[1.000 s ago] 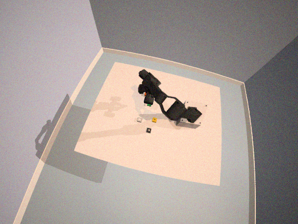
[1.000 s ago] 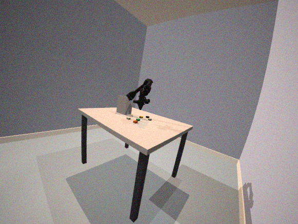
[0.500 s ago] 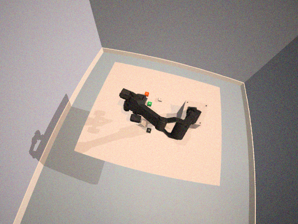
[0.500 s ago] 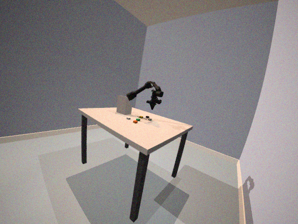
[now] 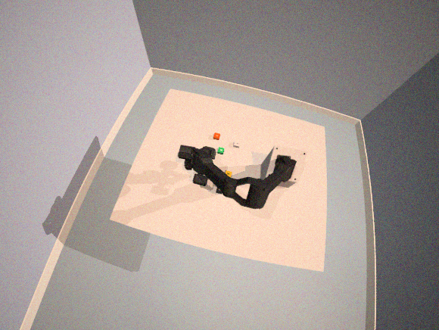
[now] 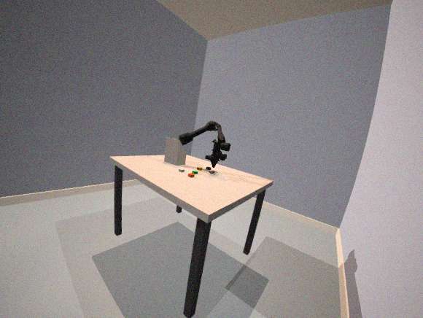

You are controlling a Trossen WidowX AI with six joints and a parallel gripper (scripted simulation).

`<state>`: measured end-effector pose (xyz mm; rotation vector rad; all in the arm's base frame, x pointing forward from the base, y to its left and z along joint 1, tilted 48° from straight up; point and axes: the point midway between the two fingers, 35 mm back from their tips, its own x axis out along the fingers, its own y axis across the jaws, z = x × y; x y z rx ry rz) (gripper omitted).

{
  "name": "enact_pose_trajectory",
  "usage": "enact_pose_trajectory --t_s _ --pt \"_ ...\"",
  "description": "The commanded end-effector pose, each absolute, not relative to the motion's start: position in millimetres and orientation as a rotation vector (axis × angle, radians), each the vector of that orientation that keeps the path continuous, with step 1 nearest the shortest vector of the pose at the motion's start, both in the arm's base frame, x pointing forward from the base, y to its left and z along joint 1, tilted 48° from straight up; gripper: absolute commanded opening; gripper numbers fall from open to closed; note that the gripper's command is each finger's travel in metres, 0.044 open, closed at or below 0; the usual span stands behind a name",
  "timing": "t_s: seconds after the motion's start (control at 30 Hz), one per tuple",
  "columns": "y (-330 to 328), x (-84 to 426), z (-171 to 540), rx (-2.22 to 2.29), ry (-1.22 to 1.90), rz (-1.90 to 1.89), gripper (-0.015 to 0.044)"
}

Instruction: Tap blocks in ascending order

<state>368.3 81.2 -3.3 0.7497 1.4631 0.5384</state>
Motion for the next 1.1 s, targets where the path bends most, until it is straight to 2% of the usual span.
enact_pose_trajectory --t_s 0.0,0.8,1.07 --pt "83.7 370.0 -5.9 0.761 1.453 0.537 0.0020" --pt "104.4 371.7 -24.4 0.762 1.453 0.538 0.0020" --pt "82.1 369.8 -4.3 0.761 1.453 0.537 0.0020"
